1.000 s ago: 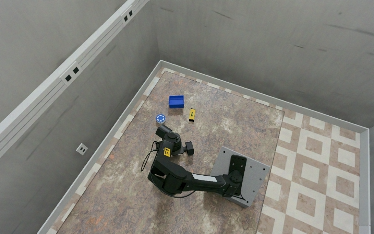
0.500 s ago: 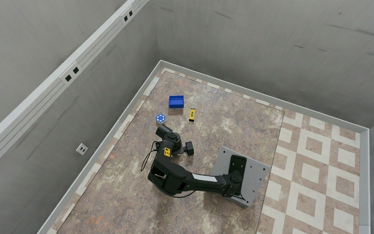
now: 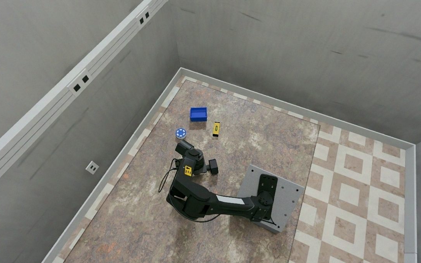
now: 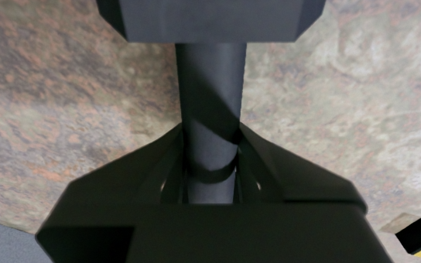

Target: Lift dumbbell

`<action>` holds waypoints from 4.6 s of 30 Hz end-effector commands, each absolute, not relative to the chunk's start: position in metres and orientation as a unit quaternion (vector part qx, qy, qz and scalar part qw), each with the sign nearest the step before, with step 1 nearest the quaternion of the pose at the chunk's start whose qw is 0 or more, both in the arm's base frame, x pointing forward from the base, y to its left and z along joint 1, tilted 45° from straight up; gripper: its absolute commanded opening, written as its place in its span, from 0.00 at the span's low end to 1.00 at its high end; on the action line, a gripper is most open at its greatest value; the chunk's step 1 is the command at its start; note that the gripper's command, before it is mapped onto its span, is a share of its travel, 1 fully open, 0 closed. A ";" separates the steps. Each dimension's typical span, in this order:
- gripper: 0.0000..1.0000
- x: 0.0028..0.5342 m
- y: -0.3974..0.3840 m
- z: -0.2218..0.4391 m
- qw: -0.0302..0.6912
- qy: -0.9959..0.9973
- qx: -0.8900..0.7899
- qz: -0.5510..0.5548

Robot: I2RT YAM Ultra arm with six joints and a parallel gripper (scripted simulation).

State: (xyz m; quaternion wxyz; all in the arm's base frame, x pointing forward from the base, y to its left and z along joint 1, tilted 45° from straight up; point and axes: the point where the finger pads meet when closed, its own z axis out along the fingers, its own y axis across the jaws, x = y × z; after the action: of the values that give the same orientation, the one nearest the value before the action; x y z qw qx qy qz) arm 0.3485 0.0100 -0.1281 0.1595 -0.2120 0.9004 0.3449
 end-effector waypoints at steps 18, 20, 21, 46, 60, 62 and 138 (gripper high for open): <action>0.00 0.342 0.007 -0.131 0.159 0.900 -0.194 0.357; 0.00 0.342 0.007 -0.131 0.159 0.900 -0.194 0.357; 0.00 0.342 0.007 -0.131 0.159 0.900 -0.194 0.357; 0.00 0.349 0.003 -0.120 0.170 0.899 -0.203 0.350; 0.00 0.359 -0.013 -0.103 0.184 0.898 -0.210 0.340; 0.00 0.358 -0.016 -0.101 0.183 0.899 -0.210 0.339; 0.00 0.340 -0.079 -0.039 0.178 0.901 -0.210 0.334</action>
State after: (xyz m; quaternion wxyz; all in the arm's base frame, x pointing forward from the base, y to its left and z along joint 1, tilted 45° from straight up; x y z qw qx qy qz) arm 0.3236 -0.0493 -0.0637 0.1432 -0.2141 0.8948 0.3647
